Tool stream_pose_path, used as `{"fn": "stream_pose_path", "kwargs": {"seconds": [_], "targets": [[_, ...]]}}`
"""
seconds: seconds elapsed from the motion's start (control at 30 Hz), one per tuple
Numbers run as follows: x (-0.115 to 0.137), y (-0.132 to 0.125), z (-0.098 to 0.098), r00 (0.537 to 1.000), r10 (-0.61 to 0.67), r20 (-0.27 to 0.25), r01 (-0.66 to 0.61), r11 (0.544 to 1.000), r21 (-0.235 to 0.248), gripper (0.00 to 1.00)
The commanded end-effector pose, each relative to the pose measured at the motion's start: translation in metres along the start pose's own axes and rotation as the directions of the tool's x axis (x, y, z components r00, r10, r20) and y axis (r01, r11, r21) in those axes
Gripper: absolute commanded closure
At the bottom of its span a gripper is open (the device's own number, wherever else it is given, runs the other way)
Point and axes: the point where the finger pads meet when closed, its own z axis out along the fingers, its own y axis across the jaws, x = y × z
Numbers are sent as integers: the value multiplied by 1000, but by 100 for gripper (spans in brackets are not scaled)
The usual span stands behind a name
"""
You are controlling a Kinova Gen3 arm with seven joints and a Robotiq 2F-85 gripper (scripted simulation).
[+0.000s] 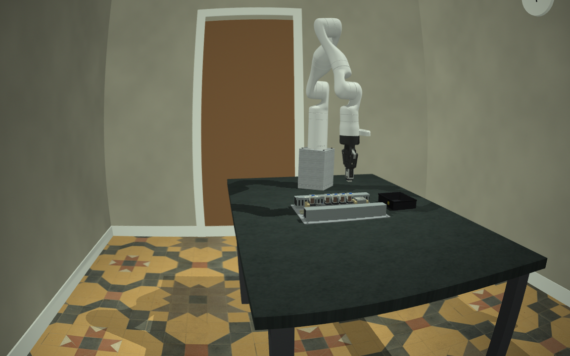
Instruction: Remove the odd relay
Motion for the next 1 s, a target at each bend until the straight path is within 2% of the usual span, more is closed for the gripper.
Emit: {"fn": "stream_pose_path", "kwargs": {"seconds": [0.0,0.43,0.5,0.97], "targets": [[18,0,-1,1000,-19,1,19,1000,-2,100],[94,-9,-1,1000,-19,1,19,1000,-2,100],[94,-9,-1,1000,-19,1,19,1000,-2,100],[166,-18,-1,1000,-19,1,19,1000,-2,100]]}}
